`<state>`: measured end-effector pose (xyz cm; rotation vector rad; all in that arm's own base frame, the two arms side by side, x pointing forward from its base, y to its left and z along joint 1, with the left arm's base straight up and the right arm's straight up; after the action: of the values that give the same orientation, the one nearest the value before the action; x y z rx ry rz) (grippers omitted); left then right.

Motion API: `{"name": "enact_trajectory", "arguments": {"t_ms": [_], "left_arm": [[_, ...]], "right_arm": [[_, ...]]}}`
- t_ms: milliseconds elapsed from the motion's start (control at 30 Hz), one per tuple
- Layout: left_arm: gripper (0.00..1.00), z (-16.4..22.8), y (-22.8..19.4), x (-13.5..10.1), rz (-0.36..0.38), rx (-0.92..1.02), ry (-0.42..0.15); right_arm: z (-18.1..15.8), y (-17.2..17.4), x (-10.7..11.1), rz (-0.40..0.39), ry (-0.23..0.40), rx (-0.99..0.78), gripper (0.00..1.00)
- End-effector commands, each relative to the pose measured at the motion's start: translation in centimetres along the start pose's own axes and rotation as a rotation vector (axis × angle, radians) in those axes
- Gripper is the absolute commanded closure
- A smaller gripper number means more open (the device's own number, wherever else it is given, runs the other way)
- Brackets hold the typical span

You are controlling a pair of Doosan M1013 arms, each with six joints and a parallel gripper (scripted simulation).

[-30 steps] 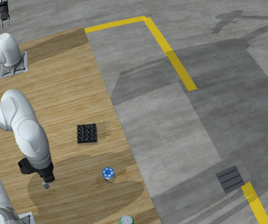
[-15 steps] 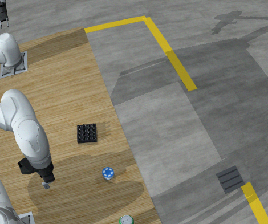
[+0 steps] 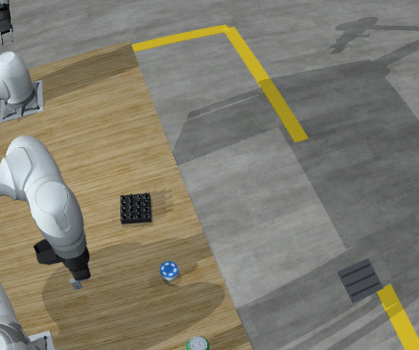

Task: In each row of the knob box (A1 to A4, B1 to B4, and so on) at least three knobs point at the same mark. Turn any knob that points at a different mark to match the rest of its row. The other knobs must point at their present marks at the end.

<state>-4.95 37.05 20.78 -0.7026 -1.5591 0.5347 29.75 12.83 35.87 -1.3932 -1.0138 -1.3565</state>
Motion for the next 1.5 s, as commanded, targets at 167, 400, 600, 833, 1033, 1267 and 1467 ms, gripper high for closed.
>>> {"name": "enact_trajectory", "arguments": {"t_ms": [167, 400, 600, 833, 1033, 1267, 1467], "left_arm": [[0.0, 0.0, 0.0, 0.1, -0.001, 0.0, 0.001], [0.0, 0.0, 0.0, 0.1, -0.001, 0.0, 0.001], [0.0, 0.0, 0.0, 0.1, -0.001, 0.0, 0.001], [0.0, 0.0, 0.0, 0.1, -0.001, 0.0, 0.001], [0.0, 0.0, 0.0, 0.1, -0.001, 0.0, 0.001], [0.0, 0.0, 0.0, 0.1, -0.001, 0.0, 0.001], [0.0, 0.0, 0.0, 0.1, -0.001, 0.0, 0.001]], "right_arm": [[5.1, 3.6, -1.3, -0.012, -0.008, -0.281, 0.0], [9.1, 6.1, -2.8, -0.021, -0.009, -0.49, 0.0], [13.0, 8.3, -4.4, -0.03, -0.008, -0.686, 0.0], [17.6, 10.5, -6.7, -0.039, -0.004, -0.905, 0.0], [21.4, 12.2, -8.8, -0.047, 0.002, -1.087, 0.0], [25.4, 13.6, -11.3, -0.054, 0.01, -1.272, 0.0], [29.3, 14.8, -14.1, -0.059, 0.02, -1.458, 0.0]]}}
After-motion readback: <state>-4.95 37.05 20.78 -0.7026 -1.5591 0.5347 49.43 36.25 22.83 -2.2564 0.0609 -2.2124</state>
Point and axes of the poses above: on each arm, the point where the finger pads meet when closed, its own x axis back along the fingers, its own z axis across the jaws, y = z × x, the point moved 7 cm from there along x, back along the fingers, and after that the axes turned 12 degrees about -x, right-handed, at the moved point
